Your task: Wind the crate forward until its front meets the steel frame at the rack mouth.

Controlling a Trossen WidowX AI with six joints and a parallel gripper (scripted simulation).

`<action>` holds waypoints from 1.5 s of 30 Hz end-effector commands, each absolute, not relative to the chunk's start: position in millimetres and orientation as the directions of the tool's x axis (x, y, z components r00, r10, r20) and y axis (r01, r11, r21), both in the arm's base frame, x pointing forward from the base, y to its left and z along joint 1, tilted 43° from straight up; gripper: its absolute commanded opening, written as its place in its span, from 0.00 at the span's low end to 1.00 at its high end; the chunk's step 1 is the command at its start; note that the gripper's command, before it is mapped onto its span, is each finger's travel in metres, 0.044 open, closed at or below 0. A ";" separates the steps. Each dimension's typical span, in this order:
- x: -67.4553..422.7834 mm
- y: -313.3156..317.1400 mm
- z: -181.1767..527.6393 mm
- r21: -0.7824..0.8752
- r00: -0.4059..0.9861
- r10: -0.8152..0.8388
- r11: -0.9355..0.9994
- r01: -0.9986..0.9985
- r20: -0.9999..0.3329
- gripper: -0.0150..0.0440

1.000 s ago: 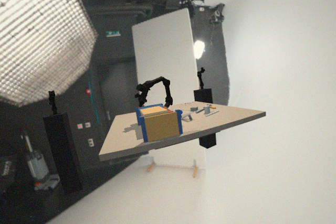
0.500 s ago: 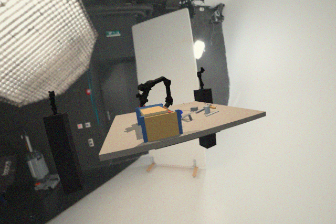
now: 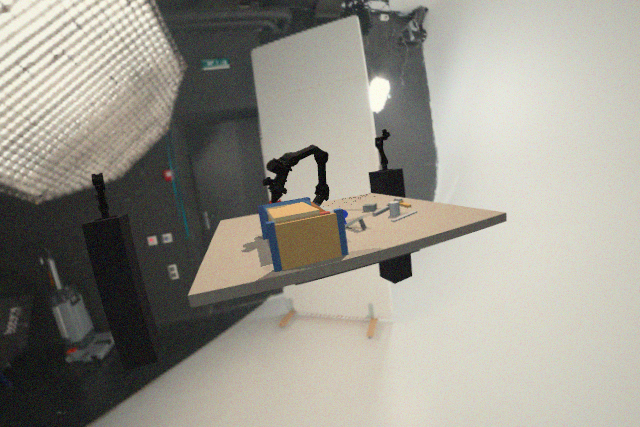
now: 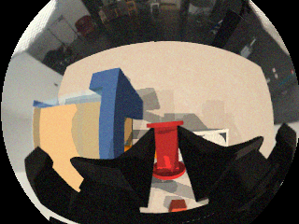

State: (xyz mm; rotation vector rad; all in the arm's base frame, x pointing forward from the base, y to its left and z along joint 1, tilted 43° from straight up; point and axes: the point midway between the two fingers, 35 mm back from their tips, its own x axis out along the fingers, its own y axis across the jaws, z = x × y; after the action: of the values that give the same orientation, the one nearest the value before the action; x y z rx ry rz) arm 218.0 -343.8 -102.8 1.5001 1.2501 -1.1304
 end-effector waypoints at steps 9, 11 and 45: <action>229.0 -316.2 -98.0 0.063 0.095 0.269 -0.123 0.990 -0.959 0.25; 229.5 -314.7 -96.7 0.063 0.095 0.269 -0.123 0.990 -0.959 0.25; 231.9 -288.4 -74.6 0.063 0.094 0.272 -0.123 0.990 -0.958 0.25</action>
State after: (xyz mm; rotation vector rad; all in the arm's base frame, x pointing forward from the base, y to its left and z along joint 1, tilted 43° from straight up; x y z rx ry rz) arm 229.4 -311.9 -74.2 1.5023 1.2420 -1.1232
